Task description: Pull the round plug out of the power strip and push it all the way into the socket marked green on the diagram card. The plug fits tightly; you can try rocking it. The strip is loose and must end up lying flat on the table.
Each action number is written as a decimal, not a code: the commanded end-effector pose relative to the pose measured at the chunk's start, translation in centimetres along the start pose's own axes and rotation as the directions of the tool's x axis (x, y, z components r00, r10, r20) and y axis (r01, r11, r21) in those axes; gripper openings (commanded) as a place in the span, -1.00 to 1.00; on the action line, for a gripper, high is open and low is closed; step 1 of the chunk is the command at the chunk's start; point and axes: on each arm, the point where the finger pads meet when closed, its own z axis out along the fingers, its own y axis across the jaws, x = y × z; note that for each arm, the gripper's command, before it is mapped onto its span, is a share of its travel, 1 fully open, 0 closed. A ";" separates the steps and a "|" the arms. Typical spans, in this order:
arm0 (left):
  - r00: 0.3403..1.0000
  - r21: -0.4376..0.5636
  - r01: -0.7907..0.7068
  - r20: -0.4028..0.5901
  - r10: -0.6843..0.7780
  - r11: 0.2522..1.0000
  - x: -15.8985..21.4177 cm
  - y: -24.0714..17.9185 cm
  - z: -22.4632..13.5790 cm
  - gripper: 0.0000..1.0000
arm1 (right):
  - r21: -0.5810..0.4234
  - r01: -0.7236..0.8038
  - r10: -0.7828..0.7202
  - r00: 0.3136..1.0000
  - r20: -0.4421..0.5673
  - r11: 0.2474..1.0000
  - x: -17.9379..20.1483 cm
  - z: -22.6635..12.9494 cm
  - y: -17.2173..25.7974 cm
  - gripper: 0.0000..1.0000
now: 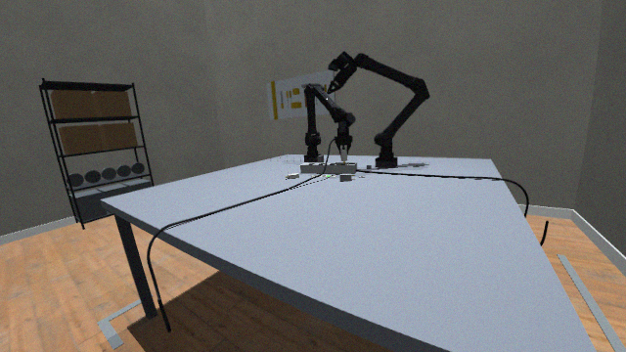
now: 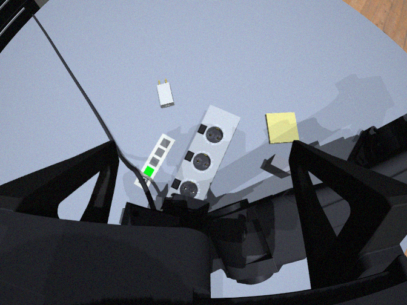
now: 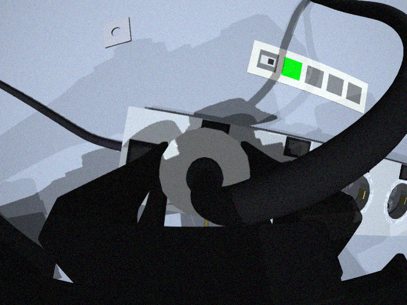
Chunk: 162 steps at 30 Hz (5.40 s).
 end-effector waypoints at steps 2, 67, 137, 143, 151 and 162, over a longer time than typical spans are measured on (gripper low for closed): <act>0.997 0.005 0.007 0.077 -0.008 1.000 -2.9 -0.3 -2.9 1.00 | -0.020 0.006 -0.006 1.000 0.024 1.000 -0.8 0.2 1.6 -0.35; 0.997 0.005 0.007 0.077 -0.008 1.000 -2.9 -0.3 -2.9 1.00 | -0.002 0.038 -0.038 0.999 -0.027 0.999 3.9 2.9 0.5 -0.35; 0.997 0.005 0.007 0.077 -0.008 1.000 -2.9 -0.3 -2.9 1.00 | 0.024 0.044 -0.042 0.996 -0.079 0.999 4.1 3.4 -0.8 -0.35; 0.997 0.005 0.007 0.077 -0.008 1.000 -2.9 -0.3 -2.9 1.00 | 0.029 0.044 -0.041 0.995 -0.087 0.999 4.7 3.6 -1.1 -0.35; 0.999 -0.017 0.035 0.037 -0.034 0.999 -1.9 0.1 -2.8 1.00 | 0.022 0.029 -0.027 0.996 -0.090 0.999 3.0 2.0 -0.3 -0.35; 0.999 -0.040 0.049 -0.016 -0.049 0.998 -0.6 0.4 -2.8 1.00 | 0.043 0.055 -0.052 0.995 -0.084 0.998 6.1 2.4 -0.9 -0.35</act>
